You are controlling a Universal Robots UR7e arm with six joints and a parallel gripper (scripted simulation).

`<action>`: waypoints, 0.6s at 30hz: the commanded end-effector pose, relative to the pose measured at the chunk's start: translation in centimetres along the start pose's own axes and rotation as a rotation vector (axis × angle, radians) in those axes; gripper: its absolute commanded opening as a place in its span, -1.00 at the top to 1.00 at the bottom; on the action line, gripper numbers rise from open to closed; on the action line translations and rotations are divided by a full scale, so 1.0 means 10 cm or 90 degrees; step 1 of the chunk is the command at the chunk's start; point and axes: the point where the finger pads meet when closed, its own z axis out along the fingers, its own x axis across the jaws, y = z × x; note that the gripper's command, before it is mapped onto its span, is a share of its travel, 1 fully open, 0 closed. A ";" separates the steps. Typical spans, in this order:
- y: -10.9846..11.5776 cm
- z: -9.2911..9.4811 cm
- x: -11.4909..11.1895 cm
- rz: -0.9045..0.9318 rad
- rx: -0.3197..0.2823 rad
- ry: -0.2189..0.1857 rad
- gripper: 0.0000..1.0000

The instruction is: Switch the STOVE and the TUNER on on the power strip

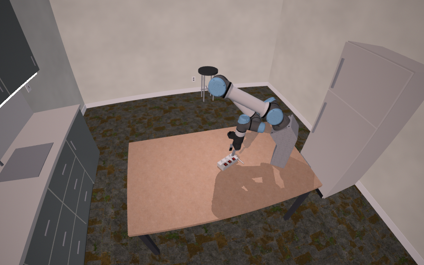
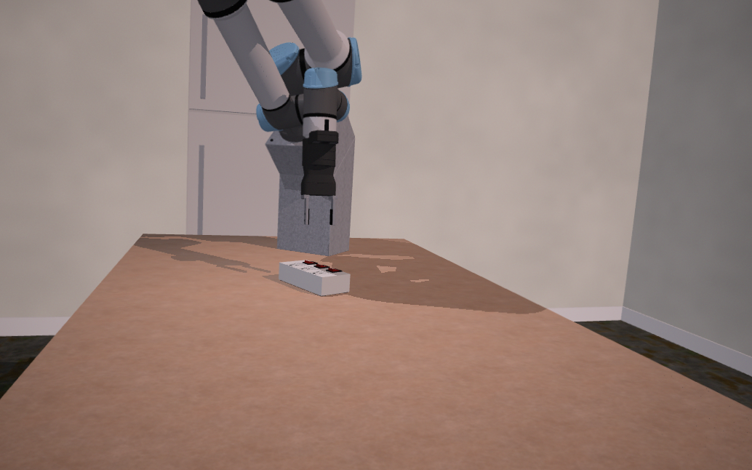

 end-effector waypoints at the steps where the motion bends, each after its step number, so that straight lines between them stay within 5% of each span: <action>1: 0.00 -0.08 -0.04 0.002 -0.028 0.000 -1.00; 18: 0.02 -0.28 -0.10 -0.001 -0.064 0.006 -1.00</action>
